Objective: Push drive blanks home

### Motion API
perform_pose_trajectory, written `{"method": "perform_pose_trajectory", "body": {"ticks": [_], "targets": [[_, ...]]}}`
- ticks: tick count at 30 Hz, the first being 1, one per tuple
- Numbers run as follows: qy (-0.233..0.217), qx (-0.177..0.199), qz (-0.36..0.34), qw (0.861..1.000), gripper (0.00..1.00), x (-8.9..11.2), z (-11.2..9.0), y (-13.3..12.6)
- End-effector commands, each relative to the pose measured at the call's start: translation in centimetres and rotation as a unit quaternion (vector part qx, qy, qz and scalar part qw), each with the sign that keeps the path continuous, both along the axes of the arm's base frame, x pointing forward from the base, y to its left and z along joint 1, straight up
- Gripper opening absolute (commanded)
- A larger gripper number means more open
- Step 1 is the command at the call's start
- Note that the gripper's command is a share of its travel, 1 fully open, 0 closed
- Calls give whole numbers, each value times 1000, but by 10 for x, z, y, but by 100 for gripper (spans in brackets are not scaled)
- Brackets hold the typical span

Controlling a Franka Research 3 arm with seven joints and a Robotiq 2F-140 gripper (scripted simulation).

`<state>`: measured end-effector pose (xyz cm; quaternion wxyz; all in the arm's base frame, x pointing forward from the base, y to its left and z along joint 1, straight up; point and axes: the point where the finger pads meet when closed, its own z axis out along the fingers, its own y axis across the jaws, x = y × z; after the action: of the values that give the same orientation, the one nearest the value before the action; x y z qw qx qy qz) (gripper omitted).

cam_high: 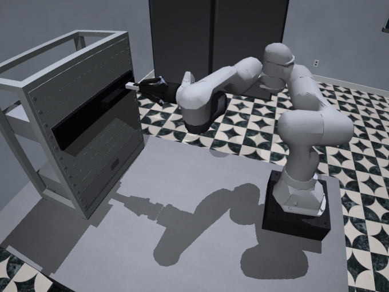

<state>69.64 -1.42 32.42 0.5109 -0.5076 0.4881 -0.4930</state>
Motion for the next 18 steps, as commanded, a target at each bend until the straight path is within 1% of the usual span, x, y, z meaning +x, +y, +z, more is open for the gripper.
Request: {"method": "perform_pose_trajectory", "body": {"ticks": [1,18], "targets": [[3,1,6,1000,0,2,-3,5],[3,1,6,1000,0,5,-3,5]]}}
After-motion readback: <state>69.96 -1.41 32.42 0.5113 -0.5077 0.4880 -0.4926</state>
